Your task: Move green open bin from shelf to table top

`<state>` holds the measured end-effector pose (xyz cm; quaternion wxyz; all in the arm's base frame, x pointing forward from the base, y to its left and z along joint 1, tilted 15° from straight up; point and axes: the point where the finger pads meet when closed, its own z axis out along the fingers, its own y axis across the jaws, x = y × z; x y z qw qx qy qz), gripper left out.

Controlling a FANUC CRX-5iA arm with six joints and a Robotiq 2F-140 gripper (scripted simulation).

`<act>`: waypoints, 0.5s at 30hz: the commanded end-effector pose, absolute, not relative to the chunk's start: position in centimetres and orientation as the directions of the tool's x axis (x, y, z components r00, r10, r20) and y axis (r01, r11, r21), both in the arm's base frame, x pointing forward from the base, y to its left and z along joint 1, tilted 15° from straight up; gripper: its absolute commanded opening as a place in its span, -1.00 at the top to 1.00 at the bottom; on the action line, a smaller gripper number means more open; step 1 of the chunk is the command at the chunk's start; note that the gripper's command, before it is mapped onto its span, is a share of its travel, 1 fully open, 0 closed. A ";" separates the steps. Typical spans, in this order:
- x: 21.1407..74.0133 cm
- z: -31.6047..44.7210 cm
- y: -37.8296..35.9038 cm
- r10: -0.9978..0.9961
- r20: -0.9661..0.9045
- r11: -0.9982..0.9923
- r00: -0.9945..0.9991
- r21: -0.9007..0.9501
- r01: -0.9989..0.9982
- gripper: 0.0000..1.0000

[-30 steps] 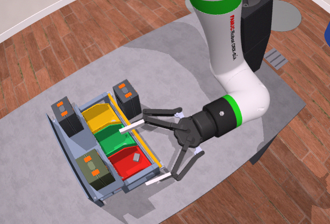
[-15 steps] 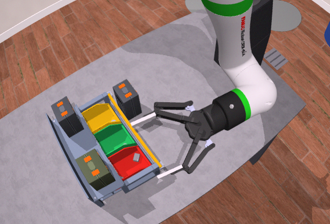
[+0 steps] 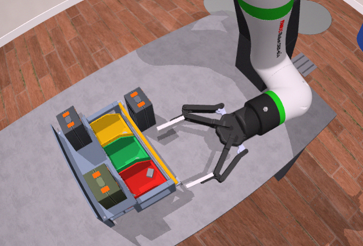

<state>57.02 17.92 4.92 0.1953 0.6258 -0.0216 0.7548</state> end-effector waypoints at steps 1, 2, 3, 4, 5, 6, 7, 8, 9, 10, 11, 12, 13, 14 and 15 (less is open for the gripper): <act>53.4 3.9 18.4 0.267 0.954 -0.923 -0.140 0.211 -0.323 -1.00; 52.4 3.7 18.5 0.267 0.954 -0.923 -0.140 0.211 -0.323 -1.00; 52.4 3.7 18.5 0.267 0.954 -0.923 -0.140 0.211 -0.323 -1.00; 52.4 3.7 18.5 0.267 0.954 -0.923 -0.140 0.211 -0.323 -1.00; 52.4 3.7 18.5 0.267 0.954 -0.923 -0.140 0.211 -0.323 -1.00; 52.4 3.7 18.5 0.267 0.954 -0.923 -0.140 0.211 -0.323 -1.00; 52.4 3.7 18.5 0.267 0.954 -0.923 -0.140 0.211 -0.323 -1.00; 52.4 3.7 18.5 0.267 0.954 -0.923 -0.140 0.211 -0.323 -1.00; 52.4 3.7 18.5 0.267 0.954 -0.923 -0.140 0.211 -0.323 -1.00; 52.4 3.7 18.5 0.267 0.954 -0.923 -0.140 0.211 -0.323 -1.00; 52.4 3.7 18.5 0.267 0.954 -0.923 -0.140 0.211 -0.323 -1.00; 52.4 3.7 18.5 0.267 0.954 -0.923 -0.140 0.211 -0.323 -1.00; 52.4 3.7 18.5 0.267 0.954 -0.923 -0.140 0.211 -0.323 -1.00; 52.4 3.7 18.5 0.267 0.954 -0.923 -0.140 0.211 -0.323 -1.00; 52.6 3.1 17.7 0.288 0.951 -0.924 -0.109 0.246 -0.293 -1.00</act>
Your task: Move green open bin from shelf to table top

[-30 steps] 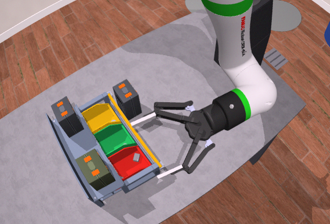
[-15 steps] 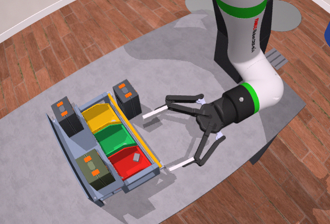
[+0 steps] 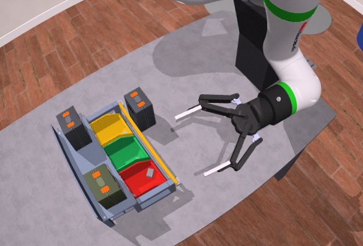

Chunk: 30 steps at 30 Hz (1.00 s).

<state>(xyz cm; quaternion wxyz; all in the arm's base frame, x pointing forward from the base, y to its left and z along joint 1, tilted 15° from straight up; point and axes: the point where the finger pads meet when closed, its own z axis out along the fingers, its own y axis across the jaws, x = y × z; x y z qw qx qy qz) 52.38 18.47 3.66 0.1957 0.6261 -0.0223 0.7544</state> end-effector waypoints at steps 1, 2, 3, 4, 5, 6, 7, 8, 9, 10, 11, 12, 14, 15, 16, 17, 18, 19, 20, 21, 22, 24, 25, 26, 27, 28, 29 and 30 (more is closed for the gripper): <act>52.7 2.6 16.8 0.310 0.948 -0.923 -0.078 0.280 -0.262 -1.00; 52.9 2.0 16.0 0.332 0.942 -0.921 -0.048 0.313 -0.229 -1.00; 53.1 1.5 15.2 0.355 0.935 -0.918 -0.019 0.345 -0.196 -1.00; 53.3 1.0 14.4 0.379 0.925 -0.913 0.009 0.375 -0.161 -1.00; 53.3 1.0 14.4 0.379 0.925 -0.913 0.009 0.375 -0.161 -1.00; 53.3 1.0 14.4 0.379 0.925 -0.913 0.009 0.375 -0.161 -1.00; 53.3 1.0 14.4 0.379 0.925 -0.913 0.009 0.375 -0.161 -1.00; 53.3 1.0 14.4 0.379 0.925 -0.913 0.009 0.375 -0.161 -1.00; 53.3 1.0 14.4 0.379 0.925 -0.913 0.009 0.375 -0.161 -1.00; 53.3 1.0 14.4 0.379 0.925 -0.913 0.009 0.375 -0.161 -1.00; 53.3 1.0 14.4 0.379 0.925 -0.913 0.009 0.375 -0.161 -1.00; 53.3 1.0 14.4 0.379 0.925 -0.913 0.009 0.375 -0.161 -1.00; 53.3 1.0 14.4 0.379 0.925 -0.913 0.009 0.375 -0.161 -1.00; 53.3 1.0 14.4 0.379 0.925 -0.913 0.009 0.375 -0.161 -1.00; 53.3 1.0 14.4 0.379 0.925 -0.913 0.009 0.375 -0.161 -1.00; 53.3 0.5 13.6 0.398 0.917 -0.906 0.038 0.399 -0.144 -1.00; 53.5 0.0 12.8 0.422 0.904 -0.898 0.064 0.426 -0.107 -1.00; 53.7 -0.6 12.0 0.446 0.891 -0.889 0.089 0.452 -0.069 -1.00; 53.9 -1.1 11.2 0.470 0.875 -0.879 0.114 0.476 -0.030 -1.00; 54.0 -1.7 10.3 0.495 0.858 -0.867 0.137 0.498 0.009 -1.00; 54.0 -1.7 10.3 0.495 0.858 -0.867 0.137 0.498 0.009 -1.00; 54.0 -1.7 10.3 0.495 0.858 -0.867 0.137 0.498 0.009 -1.00; 54.0 -1.7 10.3 0.495 0.858 -0.867 0.137 0.498 0.009 -1.00; 54.0 -1.7 10.3 0.495 0.858 -0.867 0.137 0.498 0.009 -1.00; 54.0 -1.7 10.3 0.495 0.858 -0.867 0.137 0.498 0.009 -1.00; 54.0 -1.7 10.3 0.495 0.858 -0.867 0.137 0.498 0.009 -1.00; 54.0 -1.7 10.3 0.495 0.858 -0.867 0.137 0.498 0.009 -1.00; 54.0 -1.7 10.3 0.495 0.858 -0.867 0.137 0.498 0.009 -1.00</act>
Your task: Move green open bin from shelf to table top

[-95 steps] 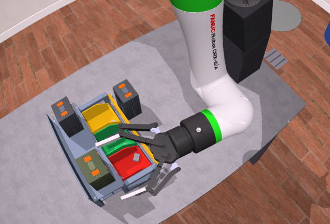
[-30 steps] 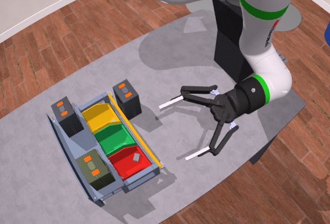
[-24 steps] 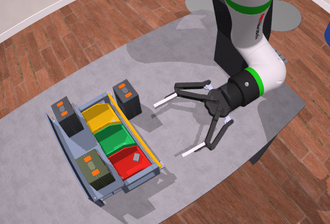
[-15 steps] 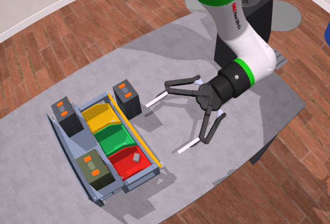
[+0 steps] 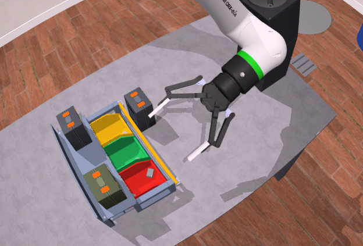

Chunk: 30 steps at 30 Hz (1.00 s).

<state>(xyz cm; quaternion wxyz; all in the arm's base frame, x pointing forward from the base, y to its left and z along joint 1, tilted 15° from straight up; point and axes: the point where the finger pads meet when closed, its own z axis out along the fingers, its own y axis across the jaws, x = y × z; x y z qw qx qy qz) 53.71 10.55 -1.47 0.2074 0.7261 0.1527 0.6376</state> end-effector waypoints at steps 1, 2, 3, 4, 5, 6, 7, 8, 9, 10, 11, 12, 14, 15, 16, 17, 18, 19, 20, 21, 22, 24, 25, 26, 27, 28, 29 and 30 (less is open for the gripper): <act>54.0 -1.7 10.3 0.495 0.858 -0.867 0.137 0.498 0.009 -1.00; 54.0 -1.7 10.3 0.495 0.858 -0.867 0.137 0.498 0.009 -1.00; 54.0 -1.7 10.3 0.495 0.858 -0.867 0.137 0.498 0.009 -1.00; 54.1 -2.1 9.6 0.517 0.840 -0.853 0.162 0.521 0.026 -1.00; 54.3 -2.7 8.8 0.542 0.821 -0.839 0.182 0.539 0.067 -1.00; 54.5 -3.2 8.0 0.566 0.799 -0.824 0.202 0.556 0.108 -1.00; 54.7 -3.8 7.1 0.590 0.777 -0.807 0.220 0.571 0.149 -1.00; 54.8 -4.3 6.3 0.614 0.753 -0.789 0.236 0.584 0.190 -1.00; 54.8 -4.3 6.3 0.614 0.753 -0.789 0.236 0.584 0.190 -1.00; 54.8 -4.3 6.3 0.614 0.753 -0.789 0.236 0.584 0.190 -1.00; 54.8 -4.3 6.3 0.614 0.753 -0.789 0.236 0.584 0.190 -1.00; 54.8 -4.3 6.3 0.614 0.753 -0.789 0.236 0.584 0.190 -1.00; 54.8 -4.3 6.3 0.614 0.753 -0.789 0.236 0.584 0.190 -1.00; 54.8 -4.3 6.3 0.614 0.753 -0.789 0.236 0.584 0.190 -1.00; 54.8 -4.3 6.3 0.614 0.753 -0.789 0.236 0.584 0.190 -1.00; 54.8 -4.3 6.3 0.614 0.753 -0.789 0.236 0.584 0.190 -1.00; 54.8 -4.3 6.3 0.614 0.753 -0.789 0.236 0.584 0.190 -1.00; 54.8 -4.3 6.3 0.614 0.753 -0.789 0.236 0.584 0.190 -1.00; 54.8 -4.3 6.3 0.614 0.753 -0.789 0.236 0.584 0.190 -1.00; 55.0 -4.9 5.6 0.636 0.719 -0.771 0.280 0.607 0.193 -1.00; 55.2 -5.4 4.8 0.659 0.693 -0.752 0.293 0.615 0.237 -1.00; 55.6 -6.5 3.1 0.704 0.638 -0.710 0.313 0.626 0.322 -1.00; 55.8 -7.0 2.3 0.726 0.609 -0.688 0.320 0.628 0.364 -1.00; 55.8 -7.0 2.3 0.726 0.609 -0.688 0.320 0.628 0.364 -1.00; 55.8 -7.0 2.3 0.726 0.609 -0.688 0.320 0.628 0.364 -1.00; 55.8 -7.0 2.3 0.726 0.609 -0.688 0.320 0.628 0.364 -1.00; 55.8 -7.0 2.3 0.726 0.609 -0.688 0.320 0.628 0.364 -1.00; 55.8 -7.0 2.3 0.726 0.609 -0.688 0.320 0.628 0.364 -1.00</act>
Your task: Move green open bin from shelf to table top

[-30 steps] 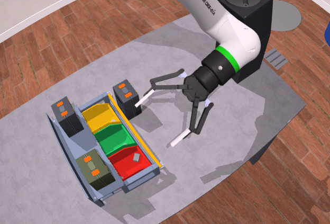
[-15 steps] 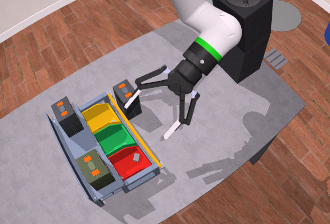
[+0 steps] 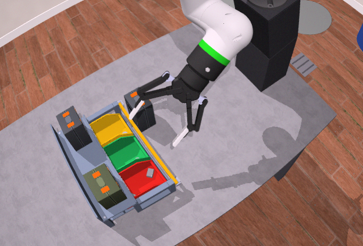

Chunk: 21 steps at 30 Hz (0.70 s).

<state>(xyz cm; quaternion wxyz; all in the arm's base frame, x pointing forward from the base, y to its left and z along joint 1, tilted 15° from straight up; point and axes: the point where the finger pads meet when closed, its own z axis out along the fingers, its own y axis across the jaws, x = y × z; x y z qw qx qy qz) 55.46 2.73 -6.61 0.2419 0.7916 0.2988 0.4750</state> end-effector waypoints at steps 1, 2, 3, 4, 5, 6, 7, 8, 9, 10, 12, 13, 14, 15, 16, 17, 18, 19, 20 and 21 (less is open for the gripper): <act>55.8 -7.0 2.3 0.726 0.609 -0.688 0.320 0.628 0.364 -1.00; 55.8 -7.0 2.3 0.726 0.609 -0.688 0.320 0.628 0.364 -1.00; 55.8 -7.0 2.3 0.726 0.609 -0.688 0.320 0.628 0.364 -1.00; 55.8 -7.0 2.3 0.726 0.609 -0.688 0.320 0.628 0.364 -1.00; 55.8 -7.0 2.3 0.726 0.609 -0.688 0.320 0.628 0.364 -1.00; 55.8 -7.0 2.3 0.726 0.609 -0.688 0.320 0.628 0.364 -1.00; 55.8 -7.0 2.3 0.726 0.609 -0.688 0.320 0.628 0.364 -1.00; 56.0 -7.6 1.5 0.742 0.539 -0.665 0.399 0.667 0.335 -1.00; 56.2 -8.2 0.6 0.762 0.510 -0.644 0.400 0.664 0.380 -1.00; 56.4 -8.8 -0.3 0.781 0.480 -0.622 0.399 0.658 0.424 -1.00; 56.9 -10.0 -2.1 0.818 0.420 -0.574 0.392 0.641 0.510 -1.00; 56.9 -10.0 -2.1 0.818 0.420 -0.574 0.392 0.641 0.510 -1.00; 56.9 -10.0 -2.1 0.818 0.420 -0.574 0.392 0.641 0.510 -1.00; 56.9 -10.0 -2.1 0.818 0.420 -0.574 0.392 0.641 0.510 -1.00; 56.9 -10.0 -2.1 0.818 0.420 -0.574 0.392 0.641 0.510 -1.00; 56.9 -10.0 -2.1 0.818 0.420 -0.574 0.392 0.641 0.510 -1.00; 56.9 -10.0 -2.1 0.818 0.420 -0.574 0.392 0.641 0.510 -1.00; 56.9 -10.0 -2.1 0.818 0.420 -0.574 0.392 0.641 0.510 -1.00; 56.9 -10.0 -2.1 0.818 0.420 -0.574 0.392 0.641 0.510 -1.00; 56.9 -10.0 -2.1 0.818 0.420 -0.574 0.392 0.641 0.510 -1.00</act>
